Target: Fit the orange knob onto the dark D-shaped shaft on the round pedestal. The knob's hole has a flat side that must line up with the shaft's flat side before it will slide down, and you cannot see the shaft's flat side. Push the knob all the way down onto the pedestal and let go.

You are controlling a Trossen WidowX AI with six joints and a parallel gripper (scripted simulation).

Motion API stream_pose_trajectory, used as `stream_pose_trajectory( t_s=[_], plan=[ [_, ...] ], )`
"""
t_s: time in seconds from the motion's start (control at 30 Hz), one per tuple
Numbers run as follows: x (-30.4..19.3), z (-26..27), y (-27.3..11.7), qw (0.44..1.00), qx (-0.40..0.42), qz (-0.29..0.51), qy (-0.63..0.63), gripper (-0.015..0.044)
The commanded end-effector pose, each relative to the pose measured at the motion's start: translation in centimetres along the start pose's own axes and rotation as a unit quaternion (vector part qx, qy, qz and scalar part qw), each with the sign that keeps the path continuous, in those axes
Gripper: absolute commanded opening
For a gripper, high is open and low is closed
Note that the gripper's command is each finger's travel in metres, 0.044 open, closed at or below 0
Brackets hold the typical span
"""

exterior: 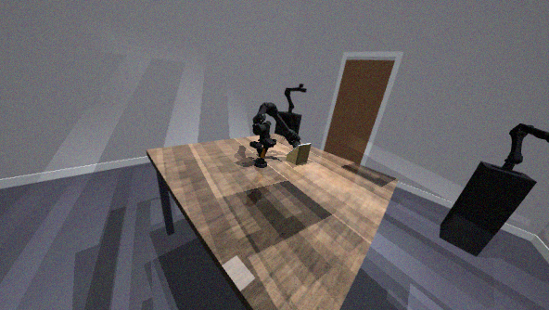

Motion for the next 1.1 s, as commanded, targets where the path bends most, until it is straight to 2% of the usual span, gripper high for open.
stream_pose_trajectory(
  t_s=[0.0,0.73,0.97,1.07],
  plan=[
    [-0.08,0.00,-0.07,1.000,-0.002,0.000,-0.005,0.0000],
    [-0.09,0.01,-0.31,1.000,-0.002,-0.001,-0.005,0.0000],
    [-0.03,-0.16,-0.36,0.995,-0.002,0.000,-0.104,0.0000],
    [0.04,-0.19,-0.24,0.994,-0.002,0.000,-0.109,0.0000]
  ],
)
Point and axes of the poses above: the point midway between the two fingers, 35 mm back from their tips, its own y axis out along the fingers, its own z axis across the jaws, x = y × z, the point moved 5 cm from there along -y, back along the fingers, and after that the axes turned 9 degrees about -y, right-handed, at the moved point
